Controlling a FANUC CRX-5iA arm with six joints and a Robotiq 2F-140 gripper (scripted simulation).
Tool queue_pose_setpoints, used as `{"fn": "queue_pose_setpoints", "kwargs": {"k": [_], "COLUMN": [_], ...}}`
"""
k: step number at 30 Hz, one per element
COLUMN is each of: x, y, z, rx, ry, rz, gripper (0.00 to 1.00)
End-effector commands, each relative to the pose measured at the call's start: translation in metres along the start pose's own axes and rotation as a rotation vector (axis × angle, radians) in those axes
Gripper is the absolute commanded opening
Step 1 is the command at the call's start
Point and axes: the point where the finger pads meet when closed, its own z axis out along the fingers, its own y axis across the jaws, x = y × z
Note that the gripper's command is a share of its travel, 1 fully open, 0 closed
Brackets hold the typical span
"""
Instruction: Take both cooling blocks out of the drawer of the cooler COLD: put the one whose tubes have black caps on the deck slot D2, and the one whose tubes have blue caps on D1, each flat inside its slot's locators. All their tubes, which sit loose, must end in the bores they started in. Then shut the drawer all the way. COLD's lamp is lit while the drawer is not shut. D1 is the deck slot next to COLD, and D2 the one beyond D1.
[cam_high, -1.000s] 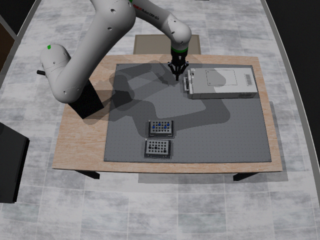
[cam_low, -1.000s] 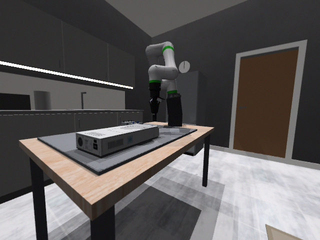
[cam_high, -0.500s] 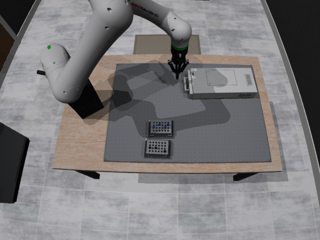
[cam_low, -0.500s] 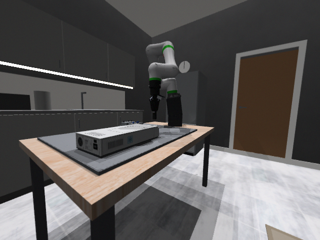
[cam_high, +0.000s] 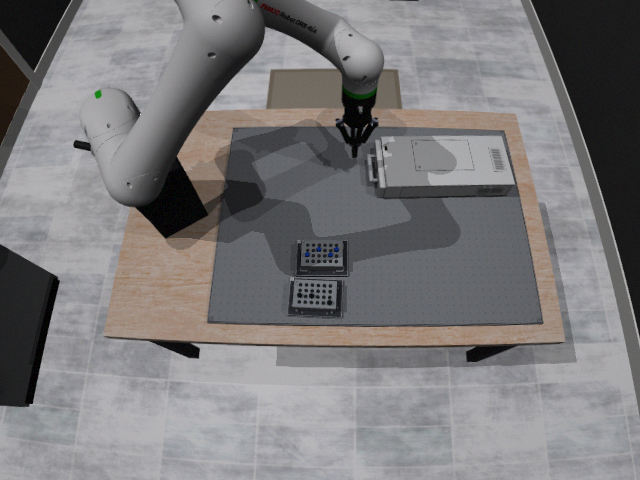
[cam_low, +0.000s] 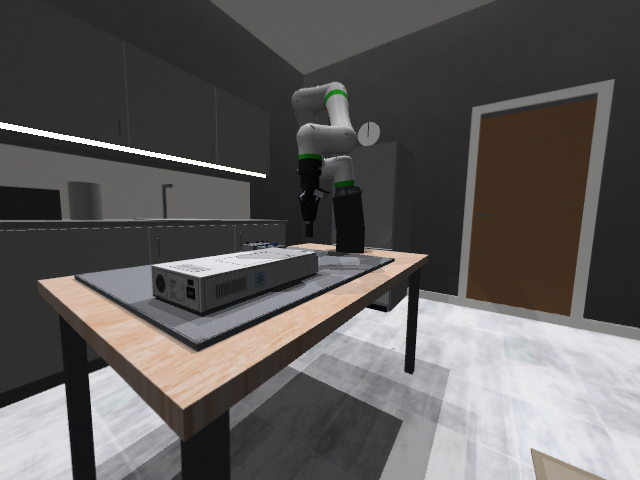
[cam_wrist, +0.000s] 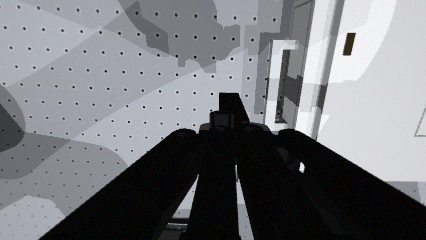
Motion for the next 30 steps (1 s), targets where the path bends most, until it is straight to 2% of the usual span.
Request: {"fn": "queue_pose_setpoints", "kwargs": {"k": [1, 5, 6, 30], "x": [0.000, 0.000, 0.000, 0.000], "y": [0.001, 0.001, -0.003, -0.076], "z": [-0.001, -0.001, -0.003, -0.034], "rx": [-0.002, -0.002, -0.002, -0.002], "ry": [0.001, 0.001, 0.001, 0.001], "rz": [0.000, 0.000, 0.000, 0.000], "gripper": [0.10, 0.10, 0.35, 0.35]}}
